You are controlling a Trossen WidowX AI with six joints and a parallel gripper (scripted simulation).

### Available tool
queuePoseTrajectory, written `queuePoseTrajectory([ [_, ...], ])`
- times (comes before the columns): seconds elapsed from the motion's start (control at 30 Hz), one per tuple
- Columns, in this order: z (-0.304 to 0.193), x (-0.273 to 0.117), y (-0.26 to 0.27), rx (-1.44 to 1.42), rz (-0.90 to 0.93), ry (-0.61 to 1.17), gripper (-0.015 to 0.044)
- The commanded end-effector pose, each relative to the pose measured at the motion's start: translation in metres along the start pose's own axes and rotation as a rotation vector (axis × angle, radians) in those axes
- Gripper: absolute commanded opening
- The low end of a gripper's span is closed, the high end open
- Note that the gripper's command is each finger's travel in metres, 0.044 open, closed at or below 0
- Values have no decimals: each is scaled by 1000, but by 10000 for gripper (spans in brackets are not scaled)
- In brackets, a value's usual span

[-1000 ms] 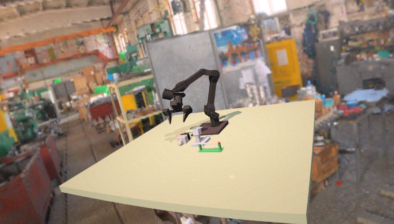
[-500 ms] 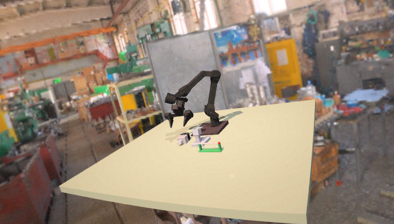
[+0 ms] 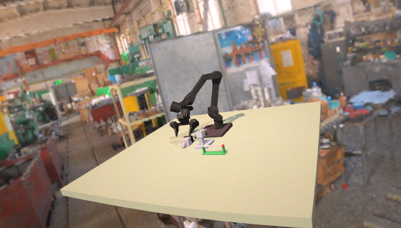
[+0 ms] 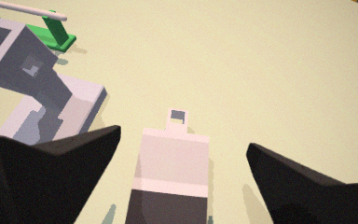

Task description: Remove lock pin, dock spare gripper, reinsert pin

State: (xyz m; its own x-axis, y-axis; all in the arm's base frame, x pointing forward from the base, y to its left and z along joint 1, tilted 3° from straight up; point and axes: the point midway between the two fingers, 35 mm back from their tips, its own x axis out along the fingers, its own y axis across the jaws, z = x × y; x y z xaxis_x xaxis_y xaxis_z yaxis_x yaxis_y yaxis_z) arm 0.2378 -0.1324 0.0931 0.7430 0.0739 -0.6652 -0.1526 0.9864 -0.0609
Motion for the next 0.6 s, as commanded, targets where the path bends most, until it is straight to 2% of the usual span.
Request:
queuePoseTrajectory([
  [0.0,-6,6,1,6,6,3,440],
  [0.57,-26,26,2,7,6,3,440],
])
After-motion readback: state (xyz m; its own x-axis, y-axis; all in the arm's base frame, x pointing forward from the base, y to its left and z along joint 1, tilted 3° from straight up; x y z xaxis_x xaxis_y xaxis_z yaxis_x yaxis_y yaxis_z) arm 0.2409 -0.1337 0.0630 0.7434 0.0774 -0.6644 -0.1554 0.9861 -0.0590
